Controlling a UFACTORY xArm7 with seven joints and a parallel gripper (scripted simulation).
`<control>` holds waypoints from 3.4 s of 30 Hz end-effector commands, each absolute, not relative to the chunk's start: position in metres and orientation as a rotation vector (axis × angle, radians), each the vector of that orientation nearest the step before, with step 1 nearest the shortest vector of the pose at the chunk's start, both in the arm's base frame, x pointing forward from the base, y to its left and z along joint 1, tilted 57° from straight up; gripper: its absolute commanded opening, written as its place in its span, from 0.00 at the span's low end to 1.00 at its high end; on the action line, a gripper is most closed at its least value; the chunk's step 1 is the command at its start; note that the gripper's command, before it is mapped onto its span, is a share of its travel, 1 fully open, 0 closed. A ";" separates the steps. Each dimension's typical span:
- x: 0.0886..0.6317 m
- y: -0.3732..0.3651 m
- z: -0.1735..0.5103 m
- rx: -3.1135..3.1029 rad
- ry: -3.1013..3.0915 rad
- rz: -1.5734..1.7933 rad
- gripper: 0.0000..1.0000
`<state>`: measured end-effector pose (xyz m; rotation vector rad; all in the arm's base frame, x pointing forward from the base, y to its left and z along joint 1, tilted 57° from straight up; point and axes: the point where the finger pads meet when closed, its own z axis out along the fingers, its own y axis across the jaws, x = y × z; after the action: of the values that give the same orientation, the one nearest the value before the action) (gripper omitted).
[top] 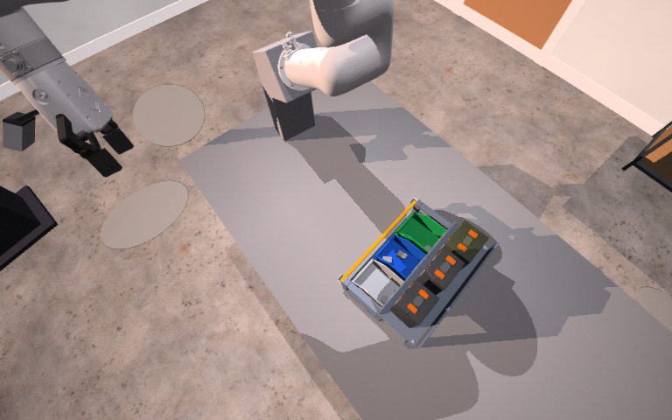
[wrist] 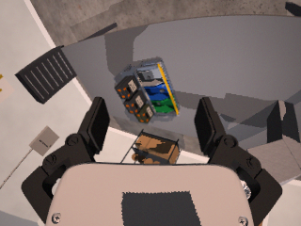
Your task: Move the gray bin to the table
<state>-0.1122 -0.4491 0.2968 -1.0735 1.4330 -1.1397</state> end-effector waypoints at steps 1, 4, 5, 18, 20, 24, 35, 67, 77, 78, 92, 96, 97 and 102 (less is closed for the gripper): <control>-0.113 -0.460 0.296 -1.109 1.367 -1.179 1.00; -0.113 -0.460 0.296 -1.109 1.367 -1.179 1.00; -0.113 -0.460 0.296 -1.109 1.367 -1.179 1.00; -0.094 -0.499 0.274 -1.183 1.102 -1.329 1.00; -0.094 -0.499 0.274 -1.183 1.102 -1.329 1.00; -0.094 -0.499 0.274 -1.183 1.102 -1.329 1.00; -0.072 -0.542 0.248 -1.183 1.102 -1.330 1.00; -0.061 -0.562 0.236 -1.183 1.103 -1.330 1.00; -0.061 -0.562 0.236 -1.183 1.103 -1.330 1.00; -0.062 -0.561 0.237 -1.183 1.102 -1.330 1.00; -0.064 -0.558 0.239 -1.183 1.103 -1.330 1.00; -0.064 -0.557 0.239 -1.183 1.103 -1.330 1.00; -0.064 -0.557 0.239 -1.183 1.103 -1.330 1.00; -0.065 -0.556 0.240 -1.183 1.103 -1.330 1.00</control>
<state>-0.0628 -0.5558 0.2387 -1.1821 1.0998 -1.3260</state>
